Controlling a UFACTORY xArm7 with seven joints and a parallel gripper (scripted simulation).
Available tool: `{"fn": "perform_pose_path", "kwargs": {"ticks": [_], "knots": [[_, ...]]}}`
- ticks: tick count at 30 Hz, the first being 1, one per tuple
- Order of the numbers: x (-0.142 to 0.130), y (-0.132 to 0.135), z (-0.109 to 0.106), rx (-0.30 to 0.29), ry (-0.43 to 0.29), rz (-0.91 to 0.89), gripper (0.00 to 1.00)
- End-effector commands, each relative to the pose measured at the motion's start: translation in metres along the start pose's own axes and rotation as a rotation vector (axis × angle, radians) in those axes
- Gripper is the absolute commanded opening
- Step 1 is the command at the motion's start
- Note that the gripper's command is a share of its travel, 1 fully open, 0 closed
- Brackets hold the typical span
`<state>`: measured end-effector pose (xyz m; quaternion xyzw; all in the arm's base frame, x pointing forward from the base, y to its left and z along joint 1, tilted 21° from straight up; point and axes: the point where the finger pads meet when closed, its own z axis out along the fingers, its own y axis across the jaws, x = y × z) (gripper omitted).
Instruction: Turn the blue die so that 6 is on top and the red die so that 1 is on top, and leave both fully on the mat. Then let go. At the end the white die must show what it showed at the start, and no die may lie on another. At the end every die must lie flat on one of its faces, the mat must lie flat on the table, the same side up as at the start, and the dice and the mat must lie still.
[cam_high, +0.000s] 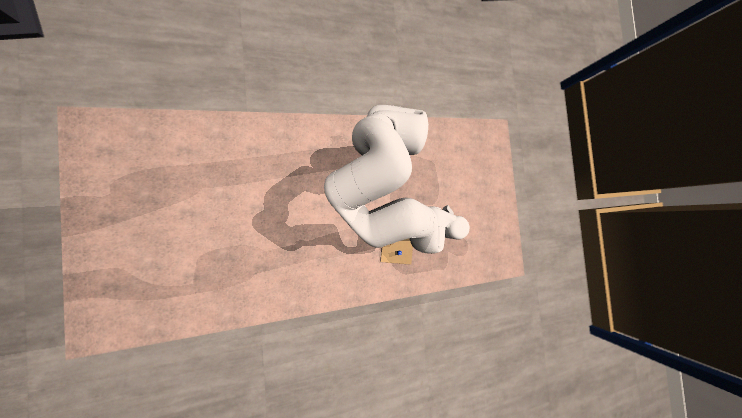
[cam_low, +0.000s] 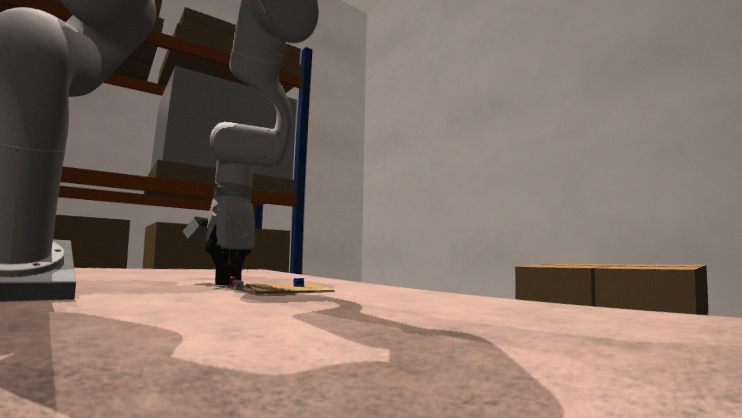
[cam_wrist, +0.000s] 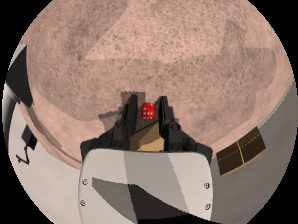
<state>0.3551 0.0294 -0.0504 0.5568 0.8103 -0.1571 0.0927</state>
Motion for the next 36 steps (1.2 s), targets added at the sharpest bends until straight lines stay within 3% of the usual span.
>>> {"fn": "perform_pose_path", "kwargs": {"ticks": [1, 11, 12, 36], "knots": [[0.0002, 0.0013, -0.0012, -0.004, 0.0, -0.001, 0.31], [0.0002, 0.0013, -0.0012, -0.004, 0.0, -0.001, 0.31], [0.0002, 0.0013, -0.0012, -0.004, 0.0, -0.001, 0.11], [0.0002, 0.0013, -0.0012, -0.004, 0.0, -0.001, 0.11]]}}
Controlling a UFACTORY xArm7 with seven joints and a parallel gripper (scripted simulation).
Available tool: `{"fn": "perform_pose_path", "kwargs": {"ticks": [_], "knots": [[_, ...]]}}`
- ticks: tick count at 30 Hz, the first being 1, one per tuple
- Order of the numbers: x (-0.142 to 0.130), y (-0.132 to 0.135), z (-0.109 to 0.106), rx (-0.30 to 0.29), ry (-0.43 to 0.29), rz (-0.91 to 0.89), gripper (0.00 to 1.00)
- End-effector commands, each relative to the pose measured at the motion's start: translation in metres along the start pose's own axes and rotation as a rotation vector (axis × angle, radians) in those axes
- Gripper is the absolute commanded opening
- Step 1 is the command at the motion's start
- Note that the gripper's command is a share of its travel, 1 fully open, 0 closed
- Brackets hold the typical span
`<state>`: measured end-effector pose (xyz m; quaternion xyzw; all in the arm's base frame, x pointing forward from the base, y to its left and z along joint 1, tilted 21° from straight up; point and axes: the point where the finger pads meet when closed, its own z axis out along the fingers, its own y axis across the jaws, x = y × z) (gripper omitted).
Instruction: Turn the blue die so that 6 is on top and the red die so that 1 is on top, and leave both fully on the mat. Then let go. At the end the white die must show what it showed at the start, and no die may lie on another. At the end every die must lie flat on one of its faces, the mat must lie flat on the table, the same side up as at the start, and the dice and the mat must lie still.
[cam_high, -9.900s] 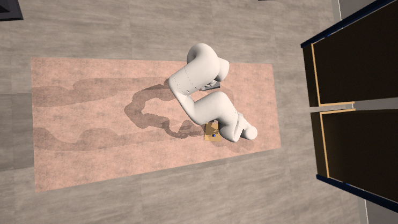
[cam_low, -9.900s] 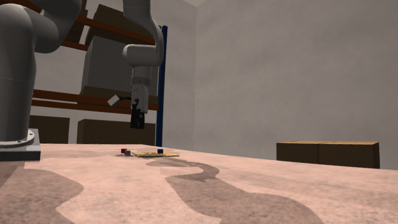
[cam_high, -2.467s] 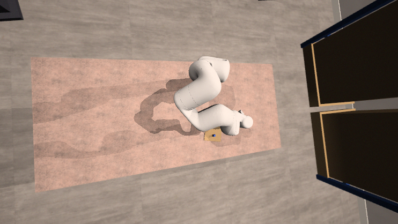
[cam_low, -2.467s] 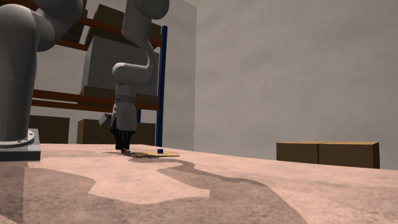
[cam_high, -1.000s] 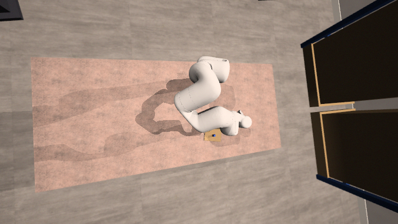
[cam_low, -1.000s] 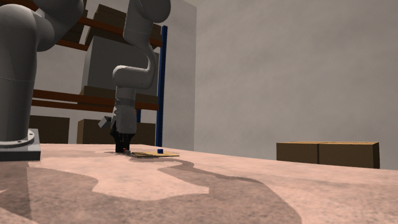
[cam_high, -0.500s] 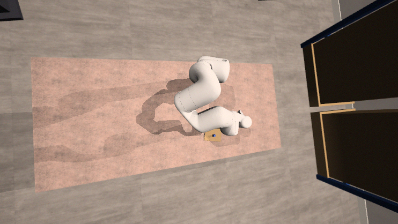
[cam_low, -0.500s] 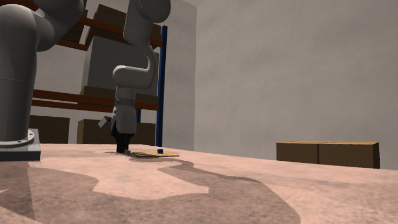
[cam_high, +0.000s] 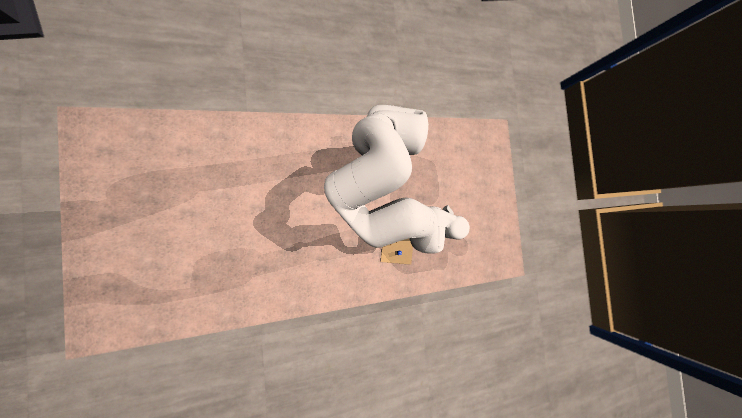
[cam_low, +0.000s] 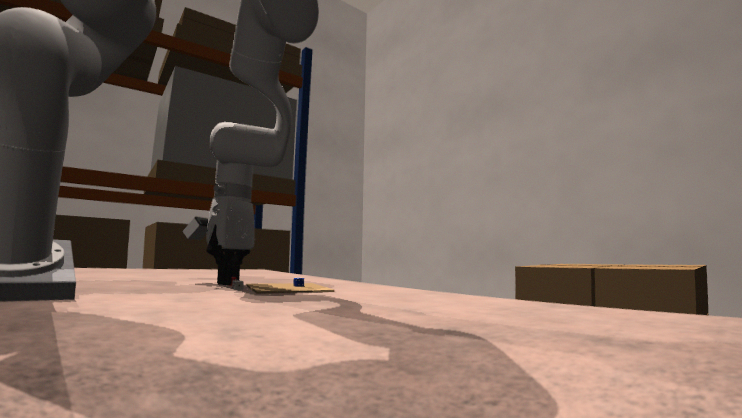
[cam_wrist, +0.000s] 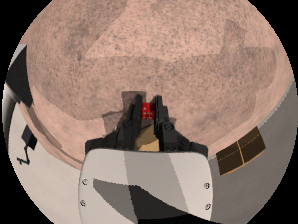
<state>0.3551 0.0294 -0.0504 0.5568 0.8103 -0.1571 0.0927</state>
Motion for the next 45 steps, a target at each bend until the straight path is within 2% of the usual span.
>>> {"fn": "perform_pose_path", "kwargs": {"ticks": [1, 13, 17, 24, 26, 31, 45], "knots": [[0.0, 0.001, -0.001, -0.004, 0.0, -0.001, 0.11], [0.0, 0.001, -0.005, -0.004, 0.0, -0.001, 0.11], [0.0, 0.001, -0.024, -0.004, 0.0, -0.001, 0.11], [0.0, 0.001, -0.076, -0.004, 0.0, -0.001, 0.11], [0.0, 0.001, -0.076, -0.004, 0.0, -0.001, 0.11], [0.0, 0.001, -0.098, -0.004, 0.0, -0.001, 0.11], [0.0, 0.001, -0.101, -0.004, 0.0, 0.001, 0.11]]}}
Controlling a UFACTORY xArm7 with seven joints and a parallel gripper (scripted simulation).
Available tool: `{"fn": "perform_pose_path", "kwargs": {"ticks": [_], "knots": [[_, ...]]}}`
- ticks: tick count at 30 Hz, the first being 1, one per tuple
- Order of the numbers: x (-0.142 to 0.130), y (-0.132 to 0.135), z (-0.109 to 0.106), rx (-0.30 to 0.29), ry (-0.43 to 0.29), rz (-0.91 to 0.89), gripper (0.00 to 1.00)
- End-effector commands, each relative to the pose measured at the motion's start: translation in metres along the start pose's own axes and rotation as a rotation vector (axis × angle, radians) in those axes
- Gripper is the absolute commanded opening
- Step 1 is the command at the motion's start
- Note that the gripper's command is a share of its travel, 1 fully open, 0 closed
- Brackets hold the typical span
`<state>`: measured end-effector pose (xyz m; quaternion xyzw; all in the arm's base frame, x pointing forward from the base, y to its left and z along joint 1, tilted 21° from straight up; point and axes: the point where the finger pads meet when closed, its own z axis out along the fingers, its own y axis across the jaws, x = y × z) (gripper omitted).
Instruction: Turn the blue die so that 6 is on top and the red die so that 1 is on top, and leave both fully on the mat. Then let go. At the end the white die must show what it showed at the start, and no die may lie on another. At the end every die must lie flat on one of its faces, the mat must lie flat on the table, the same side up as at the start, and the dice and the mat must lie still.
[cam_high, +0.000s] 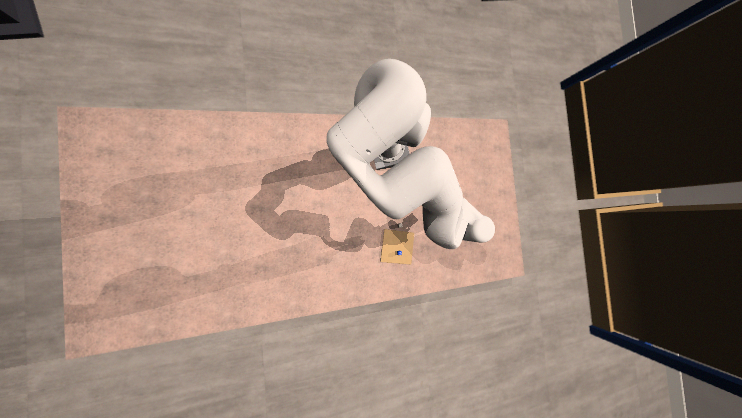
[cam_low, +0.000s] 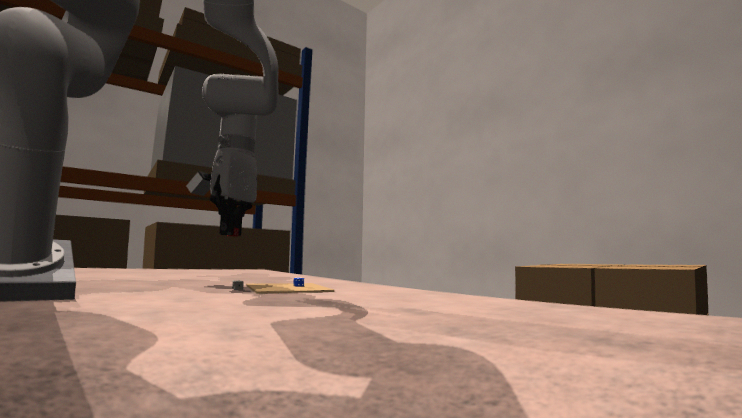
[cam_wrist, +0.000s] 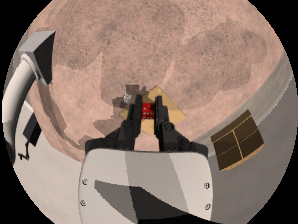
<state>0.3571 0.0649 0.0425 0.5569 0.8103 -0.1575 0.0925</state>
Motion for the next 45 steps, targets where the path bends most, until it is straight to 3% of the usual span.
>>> {"fn": "perform_pose_path", "kwargs": {"ticks": [1, 15, 17, 45], "knots": [[0.0, 0.002, -0.002, -0.005, 0.0, 0.006, 0.11], [0.0, 0.025, -0.007, -0.014, 0.019, 0.348, 0.11], [0.0, 0.033, -0.008, -0.014, 0.024, 0.469, 0.11], [-0.002, 0.082, -0.005, -0.001, 0.029, 1.277, 0.11]]}}
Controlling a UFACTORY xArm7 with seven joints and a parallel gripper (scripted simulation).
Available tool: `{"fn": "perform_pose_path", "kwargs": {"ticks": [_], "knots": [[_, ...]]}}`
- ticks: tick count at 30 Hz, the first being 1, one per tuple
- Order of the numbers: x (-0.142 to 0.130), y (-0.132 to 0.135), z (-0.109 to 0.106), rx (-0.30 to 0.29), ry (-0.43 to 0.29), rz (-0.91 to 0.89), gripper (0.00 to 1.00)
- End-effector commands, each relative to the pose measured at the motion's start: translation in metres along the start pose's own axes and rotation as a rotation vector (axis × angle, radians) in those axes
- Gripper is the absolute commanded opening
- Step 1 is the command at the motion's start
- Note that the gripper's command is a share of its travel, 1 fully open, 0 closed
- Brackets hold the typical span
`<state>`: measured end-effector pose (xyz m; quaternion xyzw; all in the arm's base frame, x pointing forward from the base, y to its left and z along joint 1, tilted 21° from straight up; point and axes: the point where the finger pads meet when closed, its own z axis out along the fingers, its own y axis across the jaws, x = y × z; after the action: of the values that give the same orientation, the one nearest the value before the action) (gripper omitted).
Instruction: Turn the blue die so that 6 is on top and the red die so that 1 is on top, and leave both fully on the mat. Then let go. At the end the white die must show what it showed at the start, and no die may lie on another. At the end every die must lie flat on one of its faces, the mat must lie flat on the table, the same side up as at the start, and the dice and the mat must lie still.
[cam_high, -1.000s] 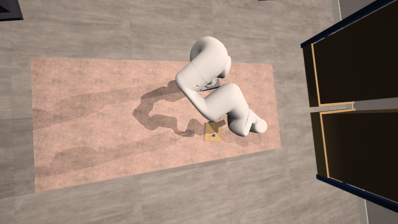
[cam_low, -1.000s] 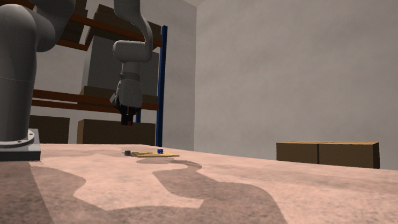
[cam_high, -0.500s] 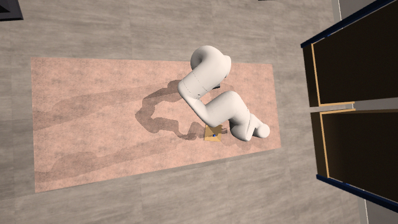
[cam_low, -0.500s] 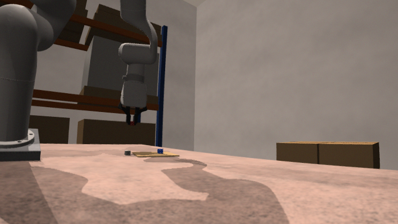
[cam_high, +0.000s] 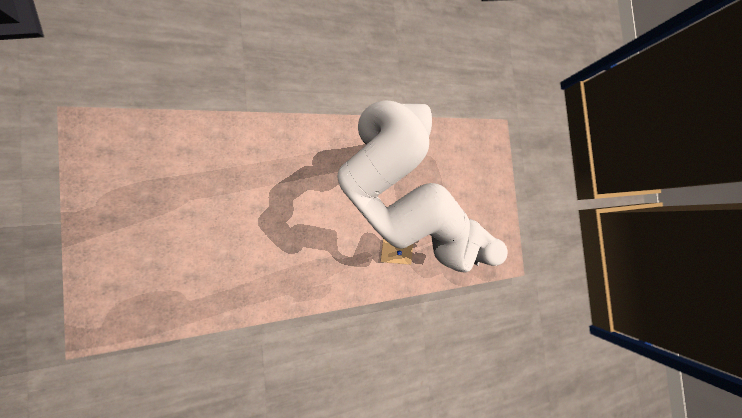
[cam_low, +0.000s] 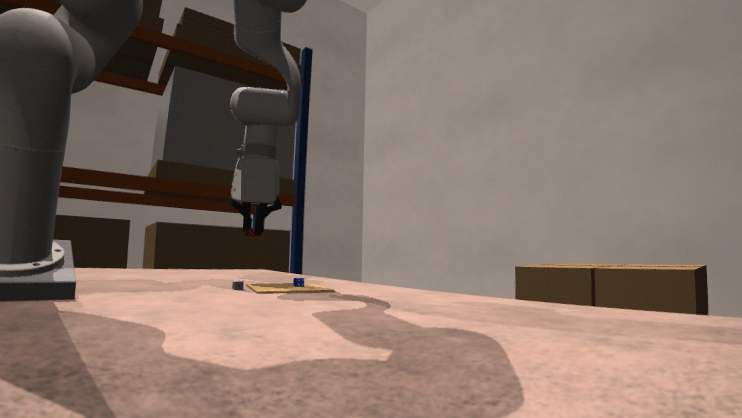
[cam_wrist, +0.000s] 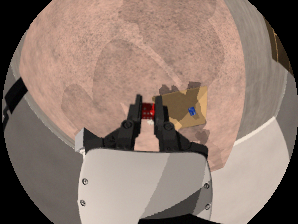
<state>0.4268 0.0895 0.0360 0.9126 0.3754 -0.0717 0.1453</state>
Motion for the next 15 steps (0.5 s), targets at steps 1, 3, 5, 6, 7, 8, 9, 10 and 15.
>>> {"fn": "perform_pose_path", "kwargs": {"ticks": [1, 3, 5, 6, 7, 8, 9, 10, 15], "knots": [[0.01, 0.005, 0.001, -0.016, -0.008, 0.173, 0.11], [0.011, 0.005, 0.001, -0.016, -0.009, 0.19, 0.11], [0.014, 0.007, 0.002, -0.018, -0.01, 0.256, 0.11], [0.017, 0.008, 0.004, -0.02, -0.012, 0.312, 0.11], [0.017, 0.009, 0.004, -0.021, -0.012, 0.317, 0.11], [0.019, 0.01, 0.005, -0.022, -0.013, 0.359, 0.11], [0.019, 0.01, 0.005, -0.023, -0.013, 0.372, 0.11], [0.022, 0.011, 0.006, -0.026, -0.015, 0.419, 0.11], [0.028, 0.015, 0.009, -0.034, -0.018, 0.557, 0.11]]}}
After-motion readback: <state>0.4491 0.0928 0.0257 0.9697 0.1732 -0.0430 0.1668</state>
